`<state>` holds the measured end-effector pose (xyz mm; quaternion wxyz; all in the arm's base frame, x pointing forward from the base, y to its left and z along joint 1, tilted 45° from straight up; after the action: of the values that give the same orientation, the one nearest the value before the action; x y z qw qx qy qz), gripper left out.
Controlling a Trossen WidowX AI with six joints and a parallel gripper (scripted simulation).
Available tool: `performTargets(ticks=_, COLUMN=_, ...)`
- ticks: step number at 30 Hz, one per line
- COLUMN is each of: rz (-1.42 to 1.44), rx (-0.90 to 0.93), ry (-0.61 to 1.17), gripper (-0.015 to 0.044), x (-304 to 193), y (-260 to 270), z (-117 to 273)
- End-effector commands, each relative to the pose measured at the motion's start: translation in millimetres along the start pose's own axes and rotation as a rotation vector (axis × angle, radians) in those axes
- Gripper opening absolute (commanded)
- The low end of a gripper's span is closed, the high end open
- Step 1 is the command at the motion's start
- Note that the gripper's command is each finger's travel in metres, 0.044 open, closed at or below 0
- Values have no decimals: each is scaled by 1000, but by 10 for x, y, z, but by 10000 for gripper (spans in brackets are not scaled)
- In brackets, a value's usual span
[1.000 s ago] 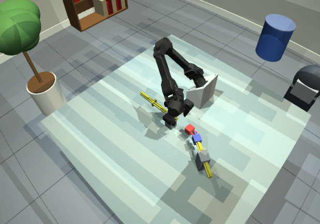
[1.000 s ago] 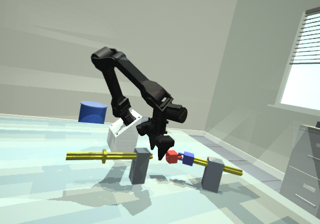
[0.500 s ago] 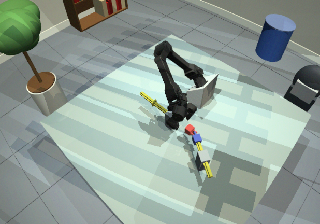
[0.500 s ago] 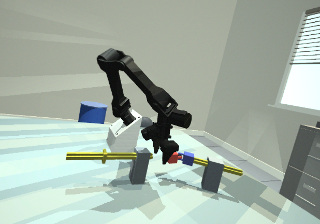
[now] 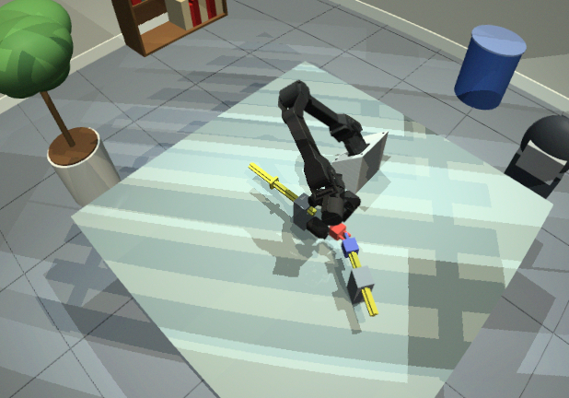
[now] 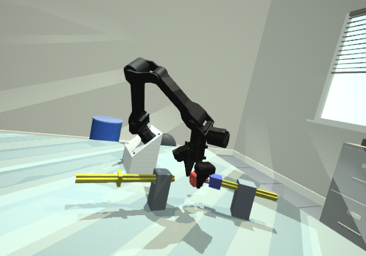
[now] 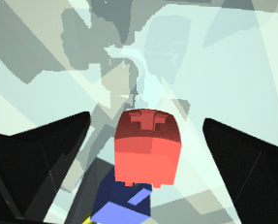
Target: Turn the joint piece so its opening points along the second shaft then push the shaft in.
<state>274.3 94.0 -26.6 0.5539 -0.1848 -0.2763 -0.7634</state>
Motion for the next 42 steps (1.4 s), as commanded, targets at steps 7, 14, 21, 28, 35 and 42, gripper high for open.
performTargets(ticks=7, rz=-3, rx=-8, ry=-3, gripper=440, x=-29, y=-5, z=-177)
performTargets(ticks=14, rz=-3, rx=-7, ry=-4, gripper=440, x=-30, y=-6, z=-288)
performTargets(ticks=21, rz=-3, rx=-7, ry=-4, gripper=361, x=-30, y=-7, z=-299)
performTargets(ticks=28, rz=-3, rx=-7, ry=-4, gripper=182, x=-30, y=-7, z=-299)
performTargets(ticks=35, rz=-3, rx=-7, ry=-4, gripper=182, x=-30, y=-7, z=-299)
performTargets(ticks=42, rz=-3, rx=-7, ry=-4, gripper=182, x=-30, y=-7, z=-299)
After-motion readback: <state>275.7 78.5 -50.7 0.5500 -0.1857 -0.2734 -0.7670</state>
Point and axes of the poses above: the point midway between the two fingers, 35 mm back from their tips, its own z axis back along the fingers, its own y axis across the jaws, x = y × z, the point moved 9 cm from there along z, back along the fingers, and after that the axes turned 12 degrees about -z, right-handed, at the moved point
